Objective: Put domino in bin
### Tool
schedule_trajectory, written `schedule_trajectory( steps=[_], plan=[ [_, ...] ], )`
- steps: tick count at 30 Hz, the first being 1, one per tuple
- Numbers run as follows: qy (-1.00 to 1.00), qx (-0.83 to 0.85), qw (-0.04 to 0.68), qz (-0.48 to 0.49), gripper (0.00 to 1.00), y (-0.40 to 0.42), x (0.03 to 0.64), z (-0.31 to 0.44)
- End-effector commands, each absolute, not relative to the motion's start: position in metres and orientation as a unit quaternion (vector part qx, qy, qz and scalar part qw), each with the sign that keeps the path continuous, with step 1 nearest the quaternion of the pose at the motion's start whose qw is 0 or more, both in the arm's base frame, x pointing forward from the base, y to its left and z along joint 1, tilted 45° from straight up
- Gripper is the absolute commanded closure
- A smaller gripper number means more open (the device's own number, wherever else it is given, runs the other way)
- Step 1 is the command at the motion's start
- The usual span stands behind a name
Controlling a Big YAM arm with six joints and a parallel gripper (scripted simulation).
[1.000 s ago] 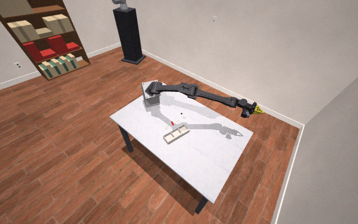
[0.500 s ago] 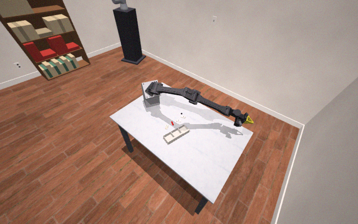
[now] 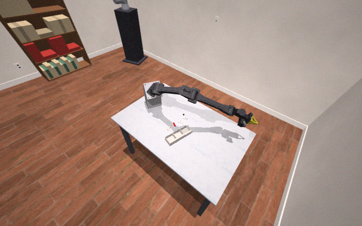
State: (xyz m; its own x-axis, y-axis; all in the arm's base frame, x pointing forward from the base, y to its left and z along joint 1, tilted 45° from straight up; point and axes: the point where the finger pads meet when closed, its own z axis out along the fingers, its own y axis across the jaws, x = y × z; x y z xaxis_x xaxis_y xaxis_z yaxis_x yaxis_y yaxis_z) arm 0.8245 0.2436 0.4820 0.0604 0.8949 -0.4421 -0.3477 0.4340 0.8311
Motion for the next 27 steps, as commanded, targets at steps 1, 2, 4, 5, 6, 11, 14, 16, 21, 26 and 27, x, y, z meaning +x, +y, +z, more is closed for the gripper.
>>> schedule_trajectory(
  steps=[1,2,4,5,6,11,14,16,21,26,27],
  plan=[
    [0.514,0.260,0.688,0.442,0.91,0.232,0.800,0.512],
    [0.514,0.259,0.688,0.442,0.91,0.232,0.801,0.511],
    [0.524,0.262,0.683,0.436,0.91,0.236,0.816,0.475],
    [0.520,0.261,0.685,0.438,0.91,0.235,0.816,0.476],
    [0.521,0.262,0.685,0.438,0.91,0.234,0.817,0.474],
    [0.520,0.262,0.685,0.438,0.91,0.234,0.820,0.468],
    [0.521,0.263,0.684,0.438,0.91,0.234,0.821,0.466],
    [0.530,0.265,0.687,0.422,0.91,0.225,0.800,0.496],
    [0.548,0.267,0.684,0.400,0.91,0.214,0.787,0.495],
    [0.582,0.268,0.675,0.366,0.91,0.216,0.769,0.492],
    [0.582,0.273,0.677,0.357,0.91,0.200,0.766,0.490]
  ],
)
